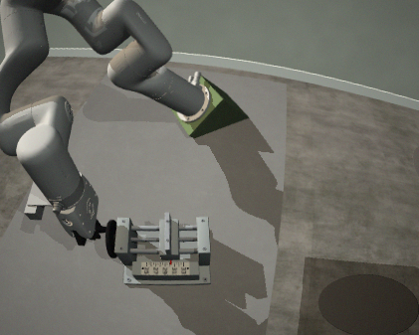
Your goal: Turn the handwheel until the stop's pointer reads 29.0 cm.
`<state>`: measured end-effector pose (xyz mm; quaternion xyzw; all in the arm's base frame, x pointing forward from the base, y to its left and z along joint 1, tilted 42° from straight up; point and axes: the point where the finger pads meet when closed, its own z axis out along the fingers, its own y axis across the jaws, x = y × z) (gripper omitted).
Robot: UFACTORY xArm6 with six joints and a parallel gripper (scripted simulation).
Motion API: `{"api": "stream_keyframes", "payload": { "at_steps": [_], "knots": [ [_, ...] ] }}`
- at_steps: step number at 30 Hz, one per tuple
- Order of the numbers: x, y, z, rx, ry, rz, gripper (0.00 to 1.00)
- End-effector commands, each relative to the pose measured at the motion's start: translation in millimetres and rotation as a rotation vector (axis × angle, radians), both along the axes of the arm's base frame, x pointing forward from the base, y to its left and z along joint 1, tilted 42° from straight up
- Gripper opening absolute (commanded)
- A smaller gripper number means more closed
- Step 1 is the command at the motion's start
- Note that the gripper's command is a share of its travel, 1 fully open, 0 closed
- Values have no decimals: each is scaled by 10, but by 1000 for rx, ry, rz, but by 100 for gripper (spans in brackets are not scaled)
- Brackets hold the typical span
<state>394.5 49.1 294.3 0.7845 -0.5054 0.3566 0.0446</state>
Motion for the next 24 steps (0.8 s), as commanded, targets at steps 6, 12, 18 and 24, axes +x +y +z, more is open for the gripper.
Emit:
{"api": "stream_keyframes", "payload": {
  "at_steps": [6, 12, 18, 24],
  "knots": [
    [113, 69, 48, -1, 0, -1, 6],
    [162, 88, 53, -1, 0, -1, 6],
    [232, 105, 48, -1, 0, -1, 6],
    [298, 111, 31, -1, 0, -1, 6]
  ]
}}
